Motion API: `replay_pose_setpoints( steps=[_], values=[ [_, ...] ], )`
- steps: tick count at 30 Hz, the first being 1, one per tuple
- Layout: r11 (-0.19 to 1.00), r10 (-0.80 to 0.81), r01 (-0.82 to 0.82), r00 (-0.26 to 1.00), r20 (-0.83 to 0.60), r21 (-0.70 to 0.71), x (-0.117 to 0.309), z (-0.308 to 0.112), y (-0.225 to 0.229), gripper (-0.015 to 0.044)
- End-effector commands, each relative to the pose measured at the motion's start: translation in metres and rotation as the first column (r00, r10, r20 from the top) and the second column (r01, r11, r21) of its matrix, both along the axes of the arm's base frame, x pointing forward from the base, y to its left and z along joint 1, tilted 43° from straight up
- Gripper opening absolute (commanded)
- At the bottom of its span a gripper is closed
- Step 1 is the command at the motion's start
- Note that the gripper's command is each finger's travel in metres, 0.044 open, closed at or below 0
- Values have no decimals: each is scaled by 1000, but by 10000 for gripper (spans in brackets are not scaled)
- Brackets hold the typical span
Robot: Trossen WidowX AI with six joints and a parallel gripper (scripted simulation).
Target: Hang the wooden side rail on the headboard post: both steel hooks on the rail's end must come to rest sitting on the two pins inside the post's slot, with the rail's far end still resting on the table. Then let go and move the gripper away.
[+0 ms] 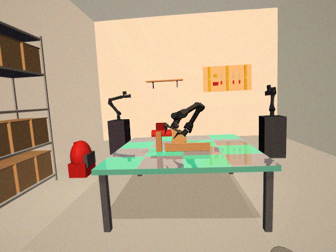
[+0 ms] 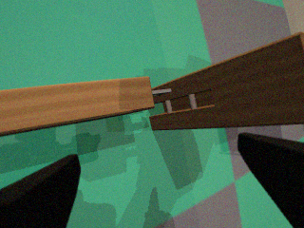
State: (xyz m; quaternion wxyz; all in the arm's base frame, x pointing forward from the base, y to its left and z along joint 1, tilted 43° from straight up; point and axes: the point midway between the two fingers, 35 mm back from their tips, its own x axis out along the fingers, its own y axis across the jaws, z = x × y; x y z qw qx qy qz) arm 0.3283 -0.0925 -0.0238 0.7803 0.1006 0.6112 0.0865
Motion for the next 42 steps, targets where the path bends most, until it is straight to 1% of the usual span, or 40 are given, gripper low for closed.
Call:
replay_pose_setpoints(
  steps=[1,6,12,18,22,23,42],
  values=[
    [722,679,-691,717,158,38,30,10,4,440],
    [574,794,-818,561,234,15,35,14,5,440],
    [384,874,-923,353,335,-31,41,20,7,440],
    [195,894,-974,128,429,-115,46,26,9,440],
    [71,883,-976,-34,468,-204,48,28,10,440],
    [56,880,-975,-53,472,-216,48,29,10,440],
    [54,880,-975,-56,472,-217,48,29,10,440]
  ],
)
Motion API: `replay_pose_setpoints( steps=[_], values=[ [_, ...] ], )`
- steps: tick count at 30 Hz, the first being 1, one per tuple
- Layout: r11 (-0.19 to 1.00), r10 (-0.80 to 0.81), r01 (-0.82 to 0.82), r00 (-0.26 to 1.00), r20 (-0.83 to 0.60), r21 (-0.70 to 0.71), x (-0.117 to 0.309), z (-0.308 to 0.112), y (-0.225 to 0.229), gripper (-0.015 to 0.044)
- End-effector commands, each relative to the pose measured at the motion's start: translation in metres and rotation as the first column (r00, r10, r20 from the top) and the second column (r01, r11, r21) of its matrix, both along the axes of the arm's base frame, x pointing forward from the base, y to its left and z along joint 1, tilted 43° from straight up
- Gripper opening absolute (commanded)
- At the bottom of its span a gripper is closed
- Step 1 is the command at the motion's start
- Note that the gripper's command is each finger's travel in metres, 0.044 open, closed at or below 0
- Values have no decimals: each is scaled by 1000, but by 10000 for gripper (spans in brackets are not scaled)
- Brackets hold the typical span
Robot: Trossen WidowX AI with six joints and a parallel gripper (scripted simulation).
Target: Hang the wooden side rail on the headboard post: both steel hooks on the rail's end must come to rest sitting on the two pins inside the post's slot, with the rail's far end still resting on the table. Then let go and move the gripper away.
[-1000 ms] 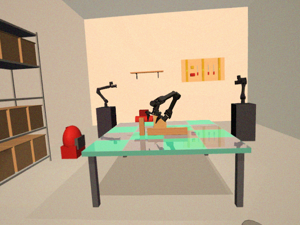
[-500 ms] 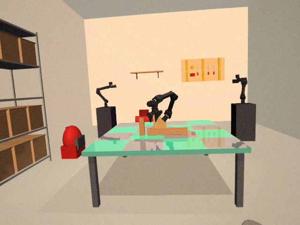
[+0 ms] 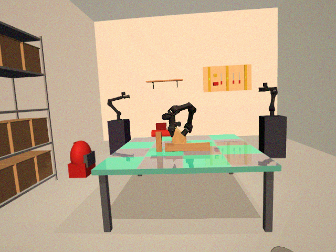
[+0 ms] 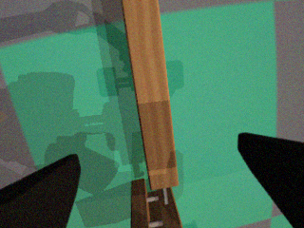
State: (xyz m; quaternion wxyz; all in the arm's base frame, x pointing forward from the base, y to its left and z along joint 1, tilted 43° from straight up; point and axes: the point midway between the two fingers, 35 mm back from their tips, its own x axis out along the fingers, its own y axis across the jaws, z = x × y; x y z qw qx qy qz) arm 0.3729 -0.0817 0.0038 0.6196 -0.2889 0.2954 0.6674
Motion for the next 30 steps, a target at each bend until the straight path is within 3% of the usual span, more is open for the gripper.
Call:
replay_pose_setpoints(
  steps=[1,7,30],
  values=[
    [1000,24,-25,999,26,14,3,1,-1,440],
    [1000,24,-24,999,27,16,2,-24,22,440],
    [1000,24,-24,999,28,16,1,-47,42,440]
  ],
)
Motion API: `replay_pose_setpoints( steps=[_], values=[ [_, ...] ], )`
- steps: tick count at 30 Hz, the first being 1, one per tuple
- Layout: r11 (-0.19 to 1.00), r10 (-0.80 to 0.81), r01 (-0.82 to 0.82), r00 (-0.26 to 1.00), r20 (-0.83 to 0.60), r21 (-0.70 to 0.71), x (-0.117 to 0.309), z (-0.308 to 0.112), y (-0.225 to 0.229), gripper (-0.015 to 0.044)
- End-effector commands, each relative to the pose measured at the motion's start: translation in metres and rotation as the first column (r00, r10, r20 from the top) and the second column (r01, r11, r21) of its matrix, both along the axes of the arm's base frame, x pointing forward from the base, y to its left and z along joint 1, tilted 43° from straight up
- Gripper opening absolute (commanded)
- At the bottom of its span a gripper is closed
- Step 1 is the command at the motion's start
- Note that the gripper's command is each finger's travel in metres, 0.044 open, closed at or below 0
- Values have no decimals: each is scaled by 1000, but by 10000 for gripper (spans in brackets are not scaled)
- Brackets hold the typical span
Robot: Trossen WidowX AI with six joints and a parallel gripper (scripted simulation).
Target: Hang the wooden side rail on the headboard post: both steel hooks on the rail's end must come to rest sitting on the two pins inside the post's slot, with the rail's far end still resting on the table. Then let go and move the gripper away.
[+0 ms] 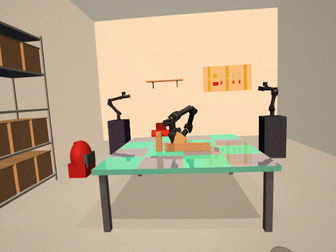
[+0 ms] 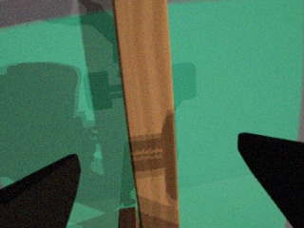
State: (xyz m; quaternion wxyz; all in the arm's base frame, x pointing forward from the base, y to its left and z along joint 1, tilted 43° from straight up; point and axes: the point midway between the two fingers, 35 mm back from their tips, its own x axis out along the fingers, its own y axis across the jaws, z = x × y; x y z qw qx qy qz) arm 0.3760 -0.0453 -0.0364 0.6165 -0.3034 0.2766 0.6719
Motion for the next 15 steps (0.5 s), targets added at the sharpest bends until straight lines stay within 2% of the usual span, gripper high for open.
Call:
replay_pose_setpoints(
  steps=[1,15],
  values=[
    [1000,-5,5,1000,-11,8,-2,-8,7,440],
    [1000,-5,5,1000,-11,9,-3,-24,22,440]
  ],
)
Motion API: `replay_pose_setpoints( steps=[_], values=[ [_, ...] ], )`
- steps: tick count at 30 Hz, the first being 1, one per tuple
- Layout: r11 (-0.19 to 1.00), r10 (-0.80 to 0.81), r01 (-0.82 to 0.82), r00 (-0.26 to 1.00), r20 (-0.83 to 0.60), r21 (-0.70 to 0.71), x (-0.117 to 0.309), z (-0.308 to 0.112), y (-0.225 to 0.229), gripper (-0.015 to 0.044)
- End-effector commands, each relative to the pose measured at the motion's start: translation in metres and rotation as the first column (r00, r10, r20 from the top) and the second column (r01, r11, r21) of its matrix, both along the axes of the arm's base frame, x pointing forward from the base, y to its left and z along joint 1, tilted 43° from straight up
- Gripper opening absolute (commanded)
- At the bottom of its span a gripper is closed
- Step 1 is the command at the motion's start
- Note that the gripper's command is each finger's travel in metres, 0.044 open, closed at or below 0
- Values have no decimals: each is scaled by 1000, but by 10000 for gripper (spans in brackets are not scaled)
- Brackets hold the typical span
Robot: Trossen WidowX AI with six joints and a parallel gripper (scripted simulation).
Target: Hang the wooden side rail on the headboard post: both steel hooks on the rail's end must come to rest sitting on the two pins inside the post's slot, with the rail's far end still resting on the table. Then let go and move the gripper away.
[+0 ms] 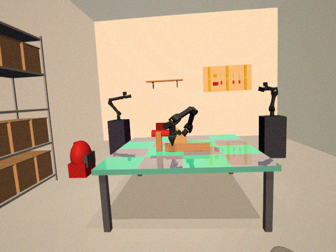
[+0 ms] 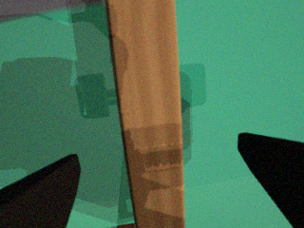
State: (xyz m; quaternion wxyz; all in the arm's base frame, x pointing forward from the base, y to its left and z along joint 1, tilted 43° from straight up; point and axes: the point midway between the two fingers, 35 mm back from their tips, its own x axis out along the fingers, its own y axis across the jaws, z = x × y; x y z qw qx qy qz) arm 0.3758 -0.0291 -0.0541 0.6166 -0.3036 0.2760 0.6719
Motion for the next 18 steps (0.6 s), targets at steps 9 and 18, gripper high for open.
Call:
replay_pose_setpoints(
  steps=[9,18],
  values=[
    [1000,-5,5,1000,-12,10,-4,-17,16,440],
    [1000,-5,5,1000,-12,11,-6,-27,25,440]
  ],
)
